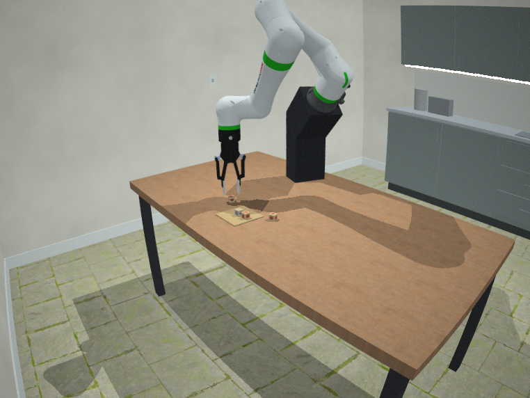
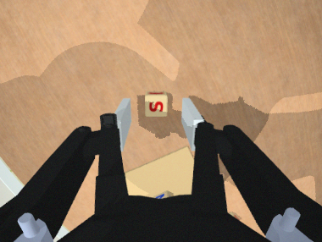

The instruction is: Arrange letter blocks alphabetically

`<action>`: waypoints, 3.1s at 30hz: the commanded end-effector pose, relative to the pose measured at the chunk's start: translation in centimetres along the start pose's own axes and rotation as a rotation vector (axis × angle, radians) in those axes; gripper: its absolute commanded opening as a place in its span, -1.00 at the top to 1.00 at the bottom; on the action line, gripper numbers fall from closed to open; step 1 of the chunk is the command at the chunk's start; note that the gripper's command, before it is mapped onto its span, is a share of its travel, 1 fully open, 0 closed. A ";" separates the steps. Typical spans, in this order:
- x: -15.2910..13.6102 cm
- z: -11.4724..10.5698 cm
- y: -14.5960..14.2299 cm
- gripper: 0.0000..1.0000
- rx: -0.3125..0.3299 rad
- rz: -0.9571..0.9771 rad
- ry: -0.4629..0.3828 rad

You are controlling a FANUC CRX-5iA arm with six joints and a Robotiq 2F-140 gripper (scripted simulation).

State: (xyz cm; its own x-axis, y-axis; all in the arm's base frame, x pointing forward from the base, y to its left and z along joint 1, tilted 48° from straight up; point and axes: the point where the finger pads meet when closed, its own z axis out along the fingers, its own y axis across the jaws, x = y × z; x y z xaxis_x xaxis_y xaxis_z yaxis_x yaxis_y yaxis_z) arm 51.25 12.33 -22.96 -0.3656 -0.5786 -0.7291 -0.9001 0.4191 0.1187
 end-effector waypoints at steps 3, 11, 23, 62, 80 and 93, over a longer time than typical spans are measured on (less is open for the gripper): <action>0.0 0.1 0.0 0.26 0.000 0.000 0.000; 0.0 0.2 0.0 0.26 0.000 0.000 0.000; 0.0 0.4 0.0 0.26 0.000 0.000 0.000; 0.0 3.4 0.0 0.50 0.000 0.000 0.000; 0.0 3.4 0.0 0.74 0.000 0.000 0.000; 0.0 3.4 0.0 0.74 0.000 0.000 0.000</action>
State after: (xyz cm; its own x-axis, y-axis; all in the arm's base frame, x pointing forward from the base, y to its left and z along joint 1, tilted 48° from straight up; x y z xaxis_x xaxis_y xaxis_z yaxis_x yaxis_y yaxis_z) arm 52.06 14.72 -25.26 -0.3656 -0.5785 -0.7292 -0.9000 0.4194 0.1186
